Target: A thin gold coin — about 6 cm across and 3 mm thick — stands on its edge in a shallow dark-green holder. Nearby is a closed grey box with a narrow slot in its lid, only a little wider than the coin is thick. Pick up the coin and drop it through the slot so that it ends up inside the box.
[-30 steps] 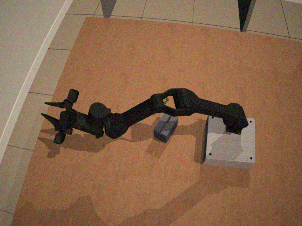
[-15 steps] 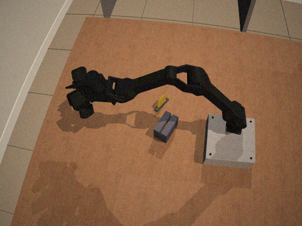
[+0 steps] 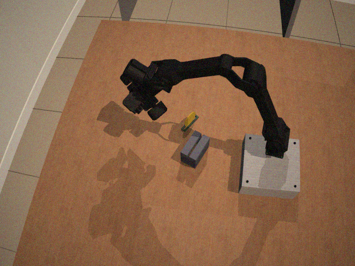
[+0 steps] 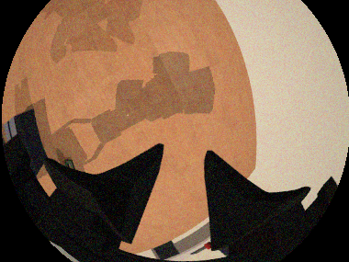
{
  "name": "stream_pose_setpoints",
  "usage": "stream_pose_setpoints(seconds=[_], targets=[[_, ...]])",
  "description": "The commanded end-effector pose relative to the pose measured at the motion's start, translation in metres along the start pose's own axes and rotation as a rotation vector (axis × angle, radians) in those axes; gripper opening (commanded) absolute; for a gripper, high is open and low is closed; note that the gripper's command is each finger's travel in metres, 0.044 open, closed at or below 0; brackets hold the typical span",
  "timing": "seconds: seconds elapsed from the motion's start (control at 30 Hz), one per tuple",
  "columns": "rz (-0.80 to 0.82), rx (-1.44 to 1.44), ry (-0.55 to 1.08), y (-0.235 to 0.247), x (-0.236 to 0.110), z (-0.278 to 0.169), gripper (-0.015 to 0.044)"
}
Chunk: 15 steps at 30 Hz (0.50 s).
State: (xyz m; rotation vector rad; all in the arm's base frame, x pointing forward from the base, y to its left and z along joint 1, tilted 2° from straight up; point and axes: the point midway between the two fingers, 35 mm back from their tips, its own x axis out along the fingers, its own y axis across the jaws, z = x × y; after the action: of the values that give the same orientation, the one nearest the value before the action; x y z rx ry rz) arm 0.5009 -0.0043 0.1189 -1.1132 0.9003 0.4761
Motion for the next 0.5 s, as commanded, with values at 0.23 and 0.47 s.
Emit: stream_pose_setpoints(seconds=[0.23, 0.47], targets=[[0.535, -0.051, 0.147, 0.111, -0.079, -0.105, 0.0161], [0.546, -0.051, 0.148, 0.114, -0.081, -0.106, 0.0161]])
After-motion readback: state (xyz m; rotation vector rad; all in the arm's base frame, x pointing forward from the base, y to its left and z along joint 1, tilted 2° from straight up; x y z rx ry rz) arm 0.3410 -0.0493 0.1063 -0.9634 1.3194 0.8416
